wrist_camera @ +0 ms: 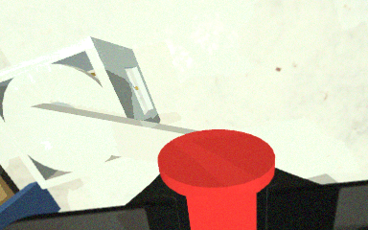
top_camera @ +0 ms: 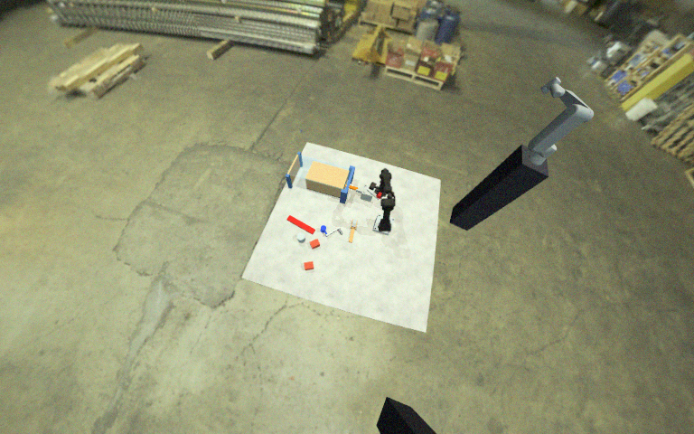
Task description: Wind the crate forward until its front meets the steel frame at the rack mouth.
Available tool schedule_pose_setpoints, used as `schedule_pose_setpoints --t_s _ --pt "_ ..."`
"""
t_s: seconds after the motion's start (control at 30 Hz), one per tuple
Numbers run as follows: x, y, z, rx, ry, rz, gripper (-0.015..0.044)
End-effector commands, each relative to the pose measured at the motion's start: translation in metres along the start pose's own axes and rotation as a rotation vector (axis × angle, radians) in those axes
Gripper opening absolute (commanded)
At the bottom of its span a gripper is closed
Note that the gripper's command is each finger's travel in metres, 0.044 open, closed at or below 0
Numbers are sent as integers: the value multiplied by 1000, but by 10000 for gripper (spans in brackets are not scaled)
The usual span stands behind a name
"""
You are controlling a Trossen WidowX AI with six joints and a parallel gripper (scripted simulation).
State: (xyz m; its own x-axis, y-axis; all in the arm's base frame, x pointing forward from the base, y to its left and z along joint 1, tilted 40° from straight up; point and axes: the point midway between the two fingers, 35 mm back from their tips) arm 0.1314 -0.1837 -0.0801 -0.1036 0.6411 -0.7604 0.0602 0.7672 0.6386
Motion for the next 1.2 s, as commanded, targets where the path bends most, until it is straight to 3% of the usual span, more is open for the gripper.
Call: schedule_pose_setpoints --t_s 0.0,1.17 --pt "0 -14 -2 2 9 -27 0" --pt "-2 -52 2 2 8 -29 0"
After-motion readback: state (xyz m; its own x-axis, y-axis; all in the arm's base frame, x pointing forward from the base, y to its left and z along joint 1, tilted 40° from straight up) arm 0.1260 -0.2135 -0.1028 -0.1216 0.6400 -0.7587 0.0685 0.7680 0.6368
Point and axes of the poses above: the point midway between the two fingers, 35 mm back from their tips, its own x axis out along the fingers, its own z axis across the jaws, y = z × x, and after that the axes turned 1 degree about x, right-handed
